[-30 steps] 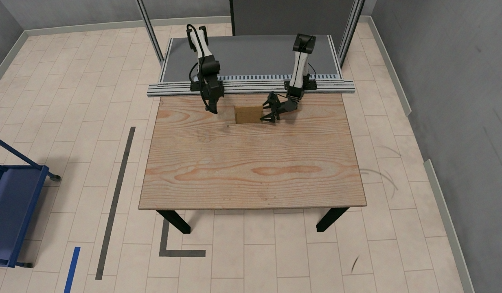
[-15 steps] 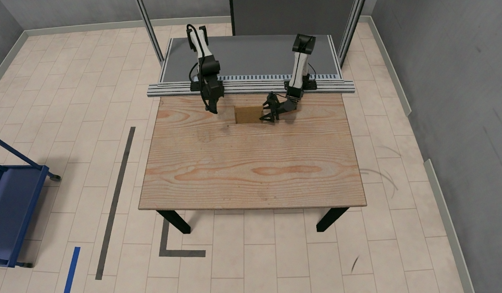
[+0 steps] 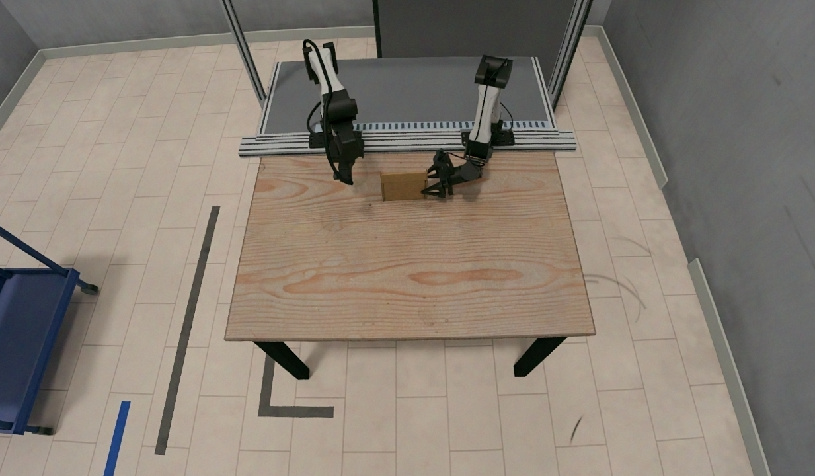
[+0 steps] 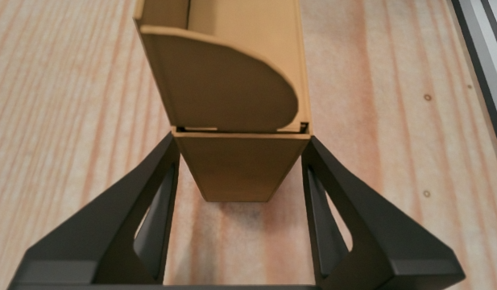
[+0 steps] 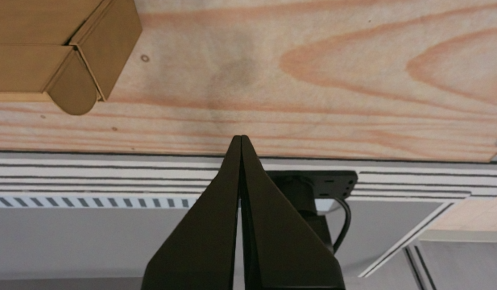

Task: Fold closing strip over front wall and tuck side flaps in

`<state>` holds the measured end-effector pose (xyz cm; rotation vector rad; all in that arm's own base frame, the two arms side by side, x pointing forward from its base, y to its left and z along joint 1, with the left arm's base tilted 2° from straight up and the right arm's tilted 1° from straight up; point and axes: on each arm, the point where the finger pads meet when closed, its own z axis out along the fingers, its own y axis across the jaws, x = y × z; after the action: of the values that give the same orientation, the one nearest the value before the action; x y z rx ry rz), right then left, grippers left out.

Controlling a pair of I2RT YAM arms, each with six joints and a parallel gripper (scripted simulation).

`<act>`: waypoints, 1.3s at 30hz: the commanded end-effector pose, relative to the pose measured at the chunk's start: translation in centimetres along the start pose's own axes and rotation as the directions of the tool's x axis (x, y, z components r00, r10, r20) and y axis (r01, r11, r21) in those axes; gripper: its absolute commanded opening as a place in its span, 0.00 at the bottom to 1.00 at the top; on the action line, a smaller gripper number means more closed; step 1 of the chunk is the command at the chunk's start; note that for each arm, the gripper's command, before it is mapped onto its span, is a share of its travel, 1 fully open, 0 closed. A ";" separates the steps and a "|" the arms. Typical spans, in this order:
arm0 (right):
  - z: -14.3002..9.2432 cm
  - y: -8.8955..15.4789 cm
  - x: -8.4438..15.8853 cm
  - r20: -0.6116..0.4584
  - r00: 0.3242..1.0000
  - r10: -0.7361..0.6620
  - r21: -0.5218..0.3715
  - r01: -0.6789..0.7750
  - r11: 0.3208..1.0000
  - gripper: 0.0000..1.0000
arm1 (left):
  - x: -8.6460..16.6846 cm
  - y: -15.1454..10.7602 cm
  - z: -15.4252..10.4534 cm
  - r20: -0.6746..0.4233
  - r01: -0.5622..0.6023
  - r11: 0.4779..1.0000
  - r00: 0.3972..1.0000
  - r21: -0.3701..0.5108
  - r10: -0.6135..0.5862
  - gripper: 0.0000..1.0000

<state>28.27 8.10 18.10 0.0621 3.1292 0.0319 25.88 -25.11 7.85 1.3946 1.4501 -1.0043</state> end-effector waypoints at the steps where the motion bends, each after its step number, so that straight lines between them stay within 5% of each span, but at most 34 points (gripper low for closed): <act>1: -0.3 -0.2 -0.1 0.008 1.000 0.011 0.001 -0.011 1.000 0.01 | -0.3 0.2 -0.1 0.004 -0.007 1.000 1.000 -0.007 0.007 0.64; 39: -0.3 -0.2 -0.1 0.008 1.000 0.011 0.001 -0.011 1.000 0.01 | -0.3 0.2 -0.1 0.004 -0.007 1.000 1.000 -0.007 0.007 0.49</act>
<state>28.27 8.10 18.10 0.0621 3.1292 0.0319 25.88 -25.11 7.85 1.3945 1.4502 -1.0044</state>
